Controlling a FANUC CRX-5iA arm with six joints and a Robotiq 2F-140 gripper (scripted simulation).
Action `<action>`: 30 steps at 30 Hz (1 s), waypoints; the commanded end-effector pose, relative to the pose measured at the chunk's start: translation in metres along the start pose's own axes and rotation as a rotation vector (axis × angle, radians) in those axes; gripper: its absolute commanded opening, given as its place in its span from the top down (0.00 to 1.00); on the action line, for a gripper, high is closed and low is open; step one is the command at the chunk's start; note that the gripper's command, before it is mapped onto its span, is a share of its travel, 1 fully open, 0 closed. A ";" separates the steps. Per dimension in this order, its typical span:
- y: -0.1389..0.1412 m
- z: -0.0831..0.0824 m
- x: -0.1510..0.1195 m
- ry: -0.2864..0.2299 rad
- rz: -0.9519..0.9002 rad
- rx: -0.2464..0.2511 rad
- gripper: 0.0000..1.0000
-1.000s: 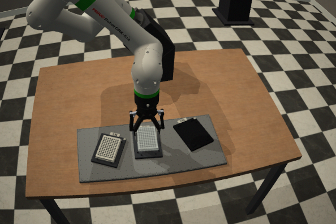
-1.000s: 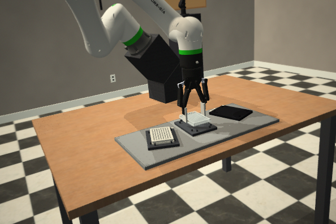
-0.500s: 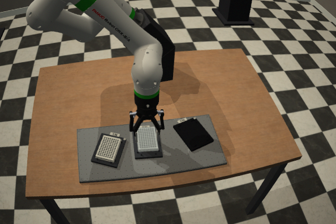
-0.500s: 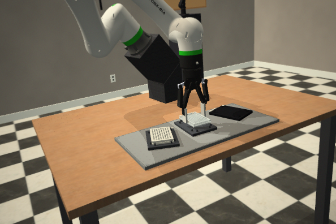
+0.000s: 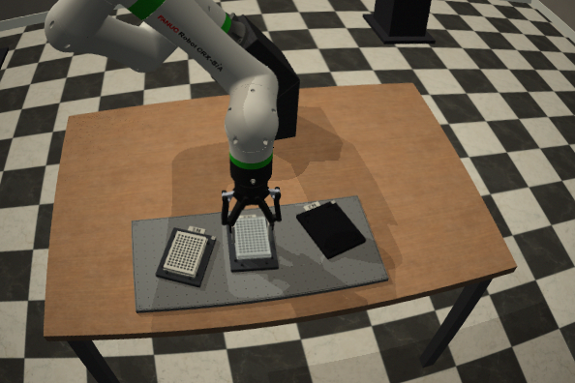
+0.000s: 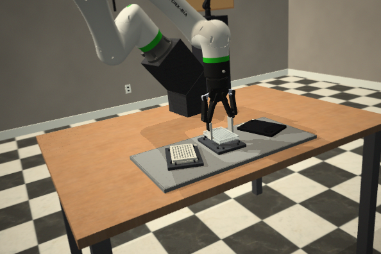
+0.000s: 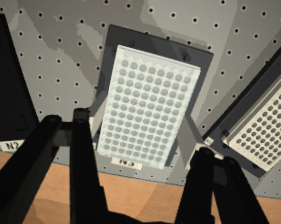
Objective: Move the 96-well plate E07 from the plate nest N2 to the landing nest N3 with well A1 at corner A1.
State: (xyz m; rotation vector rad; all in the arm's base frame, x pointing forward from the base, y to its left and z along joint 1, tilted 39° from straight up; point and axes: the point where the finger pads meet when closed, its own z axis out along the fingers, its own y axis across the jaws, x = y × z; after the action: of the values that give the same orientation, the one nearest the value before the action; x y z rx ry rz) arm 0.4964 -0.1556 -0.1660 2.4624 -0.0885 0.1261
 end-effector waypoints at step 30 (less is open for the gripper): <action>0.000 0.003 0.000 0.000 0.000 0.000 1.00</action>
State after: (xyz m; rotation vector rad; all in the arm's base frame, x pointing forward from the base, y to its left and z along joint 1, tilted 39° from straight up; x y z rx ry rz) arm 0.4966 -0.1573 -0.1680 2.4625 -0.0886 0.1260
